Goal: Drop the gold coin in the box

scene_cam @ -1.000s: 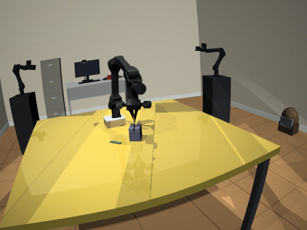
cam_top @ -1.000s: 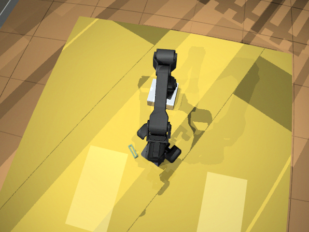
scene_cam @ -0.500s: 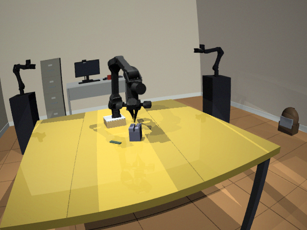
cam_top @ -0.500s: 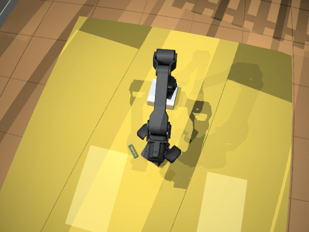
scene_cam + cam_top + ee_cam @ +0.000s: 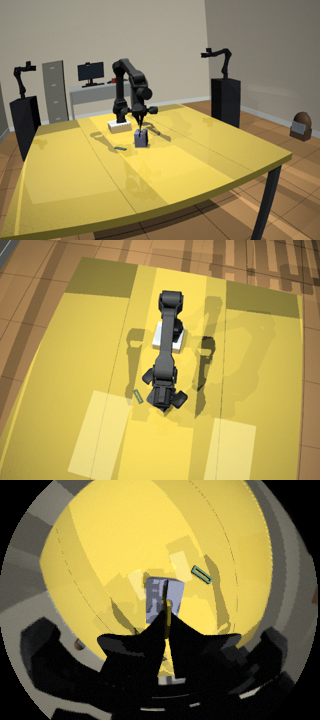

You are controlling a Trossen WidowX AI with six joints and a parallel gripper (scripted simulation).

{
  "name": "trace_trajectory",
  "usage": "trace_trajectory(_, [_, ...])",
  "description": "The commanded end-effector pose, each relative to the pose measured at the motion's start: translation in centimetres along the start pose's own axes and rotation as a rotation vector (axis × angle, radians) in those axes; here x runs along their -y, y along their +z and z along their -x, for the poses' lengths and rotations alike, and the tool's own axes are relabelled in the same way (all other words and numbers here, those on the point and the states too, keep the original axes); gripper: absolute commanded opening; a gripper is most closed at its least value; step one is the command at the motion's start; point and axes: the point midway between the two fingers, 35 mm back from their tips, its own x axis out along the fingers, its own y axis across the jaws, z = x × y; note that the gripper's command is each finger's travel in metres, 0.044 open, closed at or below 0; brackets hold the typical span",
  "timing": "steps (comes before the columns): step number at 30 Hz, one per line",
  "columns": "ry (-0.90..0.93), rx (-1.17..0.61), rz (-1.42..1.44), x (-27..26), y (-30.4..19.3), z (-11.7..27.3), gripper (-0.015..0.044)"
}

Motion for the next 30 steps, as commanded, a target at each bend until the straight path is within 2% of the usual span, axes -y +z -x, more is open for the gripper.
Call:
trace_trajectory(1, [-0.002, -0.004, 0.001, 0.08, -0.14, -0.33, 0.0000])
trace_trajectory(30, [-0.002, -0.004, 0.002, 0.06, -0.07, -0.85, 0.0000])
